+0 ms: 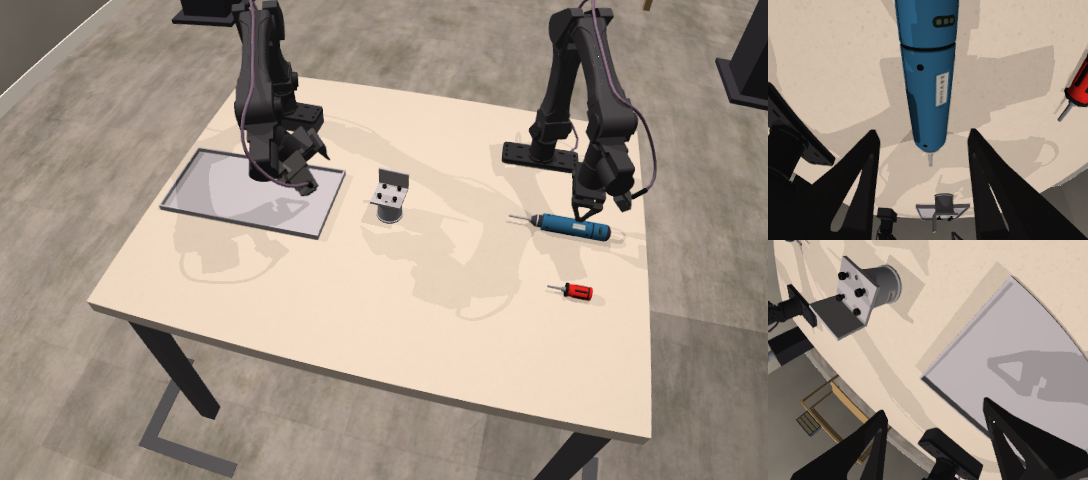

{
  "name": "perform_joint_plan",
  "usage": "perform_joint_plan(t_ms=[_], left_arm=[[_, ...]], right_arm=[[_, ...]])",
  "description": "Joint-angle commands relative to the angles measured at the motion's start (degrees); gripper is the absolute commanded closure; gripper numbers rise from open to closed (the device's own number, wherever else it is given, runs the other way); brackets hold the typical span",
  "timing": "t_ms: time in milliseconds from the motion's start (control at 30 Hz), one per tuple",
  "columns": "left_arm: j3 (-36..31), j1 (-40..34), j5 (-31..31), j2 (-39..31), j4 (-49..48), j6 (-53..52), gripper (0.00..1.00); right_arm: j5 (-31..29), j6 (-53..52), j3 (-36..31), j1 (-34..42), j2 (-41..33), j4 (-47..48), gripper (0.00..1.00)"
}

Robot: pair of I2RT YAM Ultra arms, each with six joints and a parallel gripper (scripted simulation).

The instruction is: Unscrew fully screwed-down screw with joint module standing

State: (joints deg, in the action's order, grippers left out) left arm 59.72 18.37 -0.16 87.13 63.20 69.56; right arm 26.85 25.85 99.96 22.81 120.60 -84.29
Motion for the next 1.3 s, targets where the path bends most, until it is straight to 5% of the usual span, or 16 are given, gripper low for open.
perform_joint_plan(t_ms=[0,1267], left_arm=[[1.8,0.0,-0.6,-1.3,1.1,0.5,0.35],[1.8,0.0,-0.6,-1.3,1.1,0.5,0.35]], right_arm=[[2.5,3.4,2.1,0.4,0.1,-0.1,0.14],[19.3,35.0,2.8,1.5,4.5,1.3,0.14]])
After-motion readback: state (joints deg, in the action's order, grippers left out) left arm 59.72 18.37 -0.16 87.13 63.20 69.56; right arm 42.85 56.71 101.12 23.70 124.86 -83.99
